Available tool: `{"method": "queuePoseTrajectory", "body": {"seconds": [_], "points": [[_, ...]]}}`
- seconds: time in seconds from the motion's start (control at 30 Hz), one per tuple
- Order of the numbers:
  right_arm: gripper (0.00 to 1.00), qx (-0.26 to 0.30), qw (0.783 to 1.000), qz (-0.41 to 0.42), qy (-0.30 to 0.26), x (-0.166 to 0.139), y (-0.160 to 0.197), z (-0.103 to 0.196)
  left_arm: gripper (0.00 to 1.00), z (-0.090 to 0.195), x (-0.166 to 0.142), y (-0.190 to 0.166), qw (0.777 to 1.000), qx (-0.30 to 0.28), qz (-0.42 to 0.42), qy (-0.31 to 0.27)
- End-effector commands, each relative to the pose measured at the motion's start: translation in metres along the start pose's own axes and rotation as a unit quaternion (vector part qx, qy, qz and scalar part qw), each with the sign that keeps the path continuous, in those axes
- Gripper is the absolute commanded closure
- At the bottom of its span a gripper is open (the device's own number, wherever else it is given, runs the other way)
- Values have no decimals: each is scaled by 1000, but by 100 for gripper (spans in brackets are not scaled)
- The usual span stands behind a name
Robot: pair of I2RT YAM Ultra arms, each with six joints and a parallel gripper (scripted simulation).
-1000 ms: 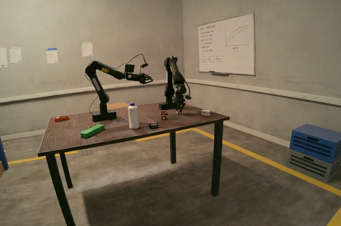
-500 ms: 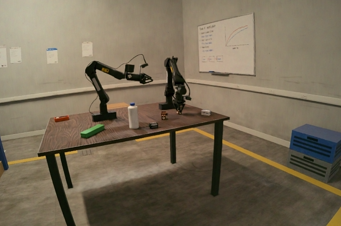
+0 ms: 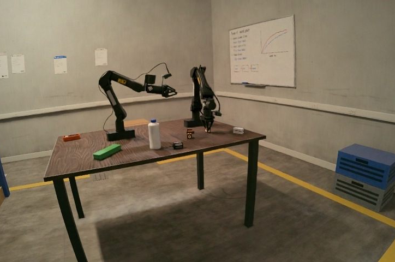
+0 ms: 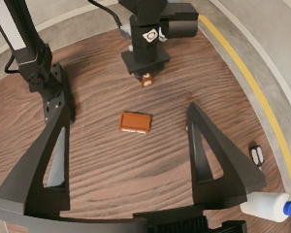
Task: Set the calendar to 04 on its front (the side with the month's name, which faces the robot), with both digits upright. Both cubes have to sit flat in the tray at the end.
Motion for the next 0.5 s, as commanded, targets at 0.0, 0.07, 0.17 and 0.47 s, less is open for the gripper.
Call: {"method": "queuePoseTrajectory", "body": {"seconds": [0.0, 0.07, 0.17, 0.47], "points": [[0, 11, 1000, 4, -29, 21, 8, 0, 71, -2, 0, -2, 1000, 4, -1, -9], [0, 11, 1000, 4, -29, 21, 8, 0, 74, -2, 0, -2, 1000, 4, -2, -9], [0, 11, 1000, 4, -29, 21, 8, 0, 86, -2, 0, -2, 1000, 4, -2, -9], [0, 11, 1000, 4, -29, 21, 8, 0, 74, 27, -1, -5, 1000, -3, -1, -9]]}}
Point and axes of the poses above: on each arm, the point where the finger pads meet when closed, its own z axis back along the fingers, its own y axis across the jaws, x = y × z, the point moved 2 cm from there along z, back along the fingers, and after that the axes turned 14 degrees about -z, right-handed, at the moved point
